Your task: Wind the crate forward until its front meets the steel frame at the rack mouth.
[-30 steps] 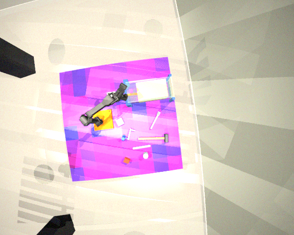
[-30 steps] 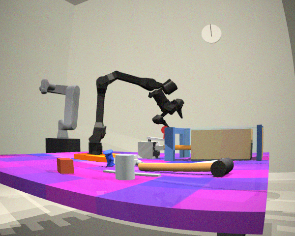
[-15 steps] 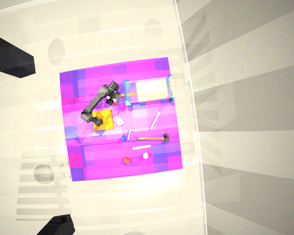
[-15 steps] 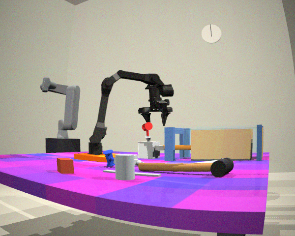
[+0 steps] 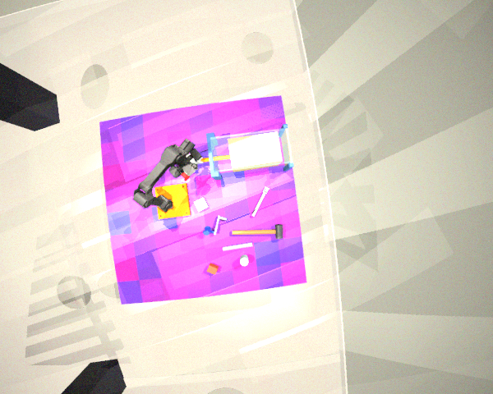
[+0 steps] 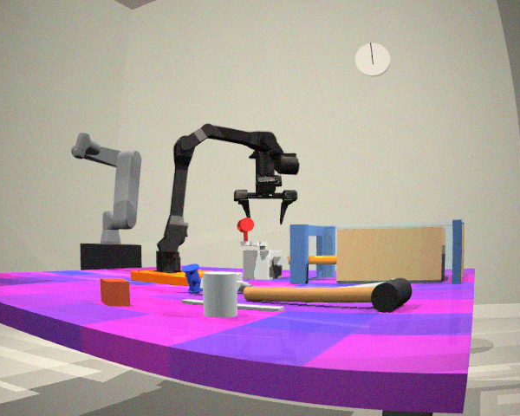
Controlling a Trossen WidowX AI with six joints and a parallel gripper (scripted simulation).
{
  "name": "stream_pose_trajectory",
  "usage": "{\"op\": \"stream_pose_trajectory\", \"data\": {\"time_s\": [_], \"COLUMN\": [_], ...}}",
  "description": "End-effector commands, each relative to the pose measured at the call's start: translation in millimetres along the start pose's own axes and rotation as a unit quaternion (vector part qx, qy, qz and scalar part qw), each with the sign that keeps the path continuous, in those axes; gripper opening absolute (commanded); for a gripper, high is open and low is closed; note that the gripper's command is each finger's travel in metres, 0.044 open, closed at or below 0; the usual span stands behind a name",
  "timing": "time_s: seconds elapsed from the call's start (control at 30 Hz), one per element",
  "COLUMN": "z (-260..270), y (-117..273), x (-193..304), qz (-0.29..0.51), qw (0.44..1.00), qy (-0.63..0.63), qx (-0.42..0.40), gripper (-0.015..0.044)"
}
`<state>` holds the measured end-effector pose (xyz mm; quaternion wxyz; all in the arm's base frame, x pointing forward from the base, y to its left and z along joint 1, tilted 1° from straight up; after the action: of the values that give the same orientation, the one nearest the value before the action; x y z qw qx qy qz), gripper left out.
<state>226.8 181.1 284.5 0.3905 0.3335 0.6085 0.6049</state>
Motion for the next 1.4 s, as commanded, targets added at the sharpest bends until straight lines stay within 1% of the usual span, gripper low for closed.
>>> {"op": "stream_pose_trajectory", "data": {"time_s": [0.0, 0.07, 0.23, 0.4, 0.47, 0.63, 0.8, 0.97, 1.17, 1.37], "z": [-23.3, -28.0, -28.6, -25.0, -20.8, -20.1, -21.8, -21.9, -22.0, -22.0], "y": [2.0, 1.5, 1.5, -4.0, -7.9, -10.1, -46.4, -50.3, -68.0, -72.3], "x": [16.1, 18.0, 18.2, 12.9, 10.7, 10.6, 14.7, 15.1, 16.2, 16.6], "qz": [0.033, 0.032, 0.032, 0.033, 0.033, 0.033, 0.033, 0.033, 0.033, 0.033], "qw": [0.974, 0.96, 0.958, 0.972, 0.981, 0.982, 0.977, 0.977, 0.977, 0.977], "qy": [-0.222, -0.277, -0.283, -0.233, -0.193, -0.187, -0.211, -0.212, -0.212, -0.212], "qx": [0.008, 0.01, 0.011, 0.009, 0.007, 0.007, 0.008, 0.008, 0.008, 0.008], "gripper": [0.044, 0.044, 0.044, 0.044, 0.044, 0.044, 0.044, 0.044, 0.044, 0.044]}}
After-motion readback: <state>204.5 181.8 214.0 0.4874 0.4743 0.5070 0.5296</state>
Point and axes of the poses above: the point midway between the two fingers, 35 mm back from their tips, its own y axis back along the fingers, its own z axis across the jaws, x = y × z, the point moved 10 cm from there along y, back along the fingers, and after that the axes turned 2 degrees about y, right-handed, at the moved point
